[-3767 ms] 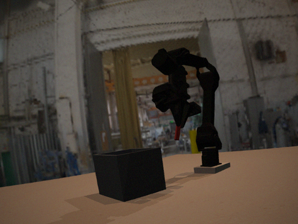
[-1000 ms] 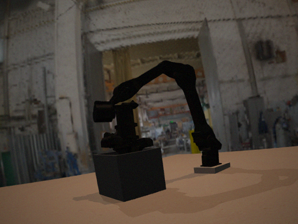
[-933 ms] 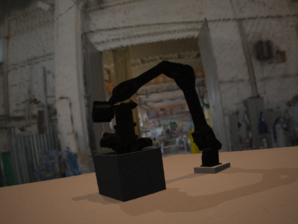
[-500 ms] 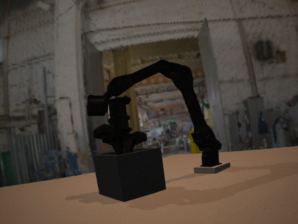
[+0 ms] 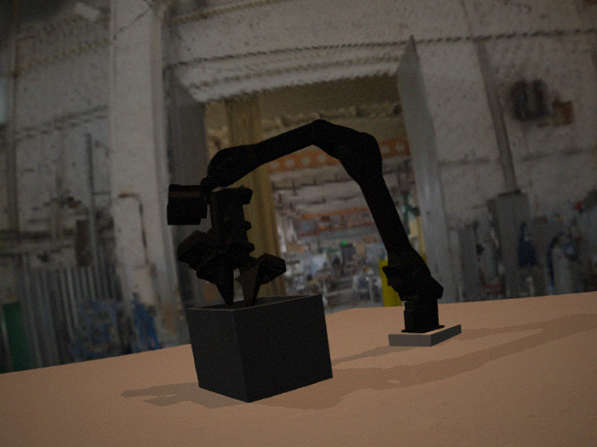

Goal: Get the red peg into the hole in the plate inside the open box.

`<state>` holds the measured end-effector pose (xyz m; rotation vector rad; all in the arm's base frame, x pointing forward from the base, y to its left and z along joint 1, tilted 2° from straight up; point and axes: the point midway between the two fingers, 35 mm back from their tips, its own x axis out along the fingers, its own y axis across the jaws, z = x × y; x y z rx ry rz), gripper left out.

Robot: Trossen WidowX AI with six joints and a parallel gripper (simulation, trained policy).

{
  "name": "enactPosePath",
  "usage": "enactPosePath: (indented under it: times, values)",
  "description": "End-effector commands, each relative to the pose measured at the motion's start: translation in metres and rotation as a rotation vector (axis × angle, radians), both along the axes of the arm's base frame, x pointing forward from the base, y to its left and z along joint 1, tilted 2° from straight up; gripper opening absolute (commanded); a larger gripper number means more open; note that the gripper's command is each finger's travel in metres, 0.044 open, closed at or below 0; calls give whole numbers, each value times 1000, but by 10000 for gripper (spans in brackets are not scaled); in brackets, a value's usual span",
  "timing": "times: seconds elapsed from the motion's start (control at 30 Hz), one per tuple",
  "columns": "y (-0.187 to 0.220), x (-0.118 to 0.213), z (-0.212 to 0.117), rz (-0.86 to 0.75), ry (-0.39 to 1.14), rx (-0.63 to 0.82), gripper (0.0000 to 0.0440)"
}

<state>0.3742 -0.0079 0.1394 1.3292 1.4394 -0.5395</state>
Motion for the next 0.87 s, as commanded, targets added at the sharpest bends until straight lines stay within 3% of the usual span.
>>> enactPosePath:
  times: [0.0,0.83]
  values:
    - [-2,4,4,9,-18,14,184]
    - [-14,29,11,73,-114,81,170]
